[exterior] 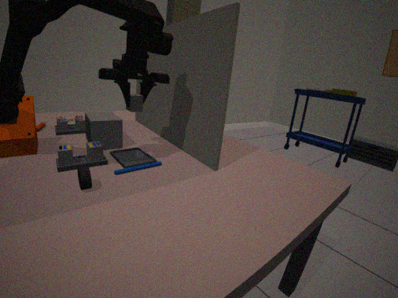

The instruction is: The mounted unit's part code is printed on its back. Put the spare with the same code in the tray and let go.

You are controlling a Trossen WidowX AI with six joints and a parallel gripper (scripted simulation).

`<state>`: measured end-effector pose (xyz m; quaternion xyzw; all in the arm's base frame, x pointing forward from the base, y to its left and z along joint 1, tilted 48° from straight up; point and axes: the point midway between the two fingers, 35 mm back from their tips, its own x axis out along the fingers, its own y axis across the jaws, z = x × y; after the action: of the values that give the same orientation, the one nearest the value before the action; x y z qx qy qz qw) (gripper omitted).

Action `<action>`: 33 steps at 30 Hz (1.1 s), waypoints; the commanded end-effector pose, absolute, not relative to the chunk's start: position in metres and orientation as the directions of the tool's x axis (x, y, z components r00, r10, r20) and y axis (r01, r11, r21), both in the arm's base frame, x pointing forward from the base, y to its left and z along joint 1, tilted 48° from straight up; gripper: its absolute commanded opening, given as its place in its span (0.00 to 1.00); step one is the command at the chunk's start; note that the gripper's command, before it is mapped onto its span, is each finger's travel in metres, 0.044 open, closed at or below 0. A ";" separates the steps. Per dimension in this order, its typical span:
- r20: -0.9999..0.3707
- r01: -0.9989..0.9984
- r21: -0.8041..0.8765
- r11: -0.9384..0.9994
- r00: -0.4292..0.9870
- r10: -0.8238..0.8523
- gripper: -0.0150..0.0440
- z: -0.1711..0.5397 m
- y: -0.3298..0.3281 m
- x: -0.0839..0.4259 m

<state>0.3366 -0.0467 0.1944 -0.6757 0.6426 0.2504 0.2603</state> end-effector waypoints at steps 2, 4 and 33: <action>-0.670 -0.999 -0.029 -0.042 0.051 -0.740 0.25 0.192 -0.050 0.338; -0.671 -0.999 -0.029 -0.042 0.051 -0.740 0.25 0.191 -0.051 0.338; -0.674 -0.999 -0.030 -0.042 0.051 -0.737 0.25 0.174 -0.068 0.343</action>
<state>0.3428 -0.0664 0.1747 -0.6751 0.6415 0.2523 0.2629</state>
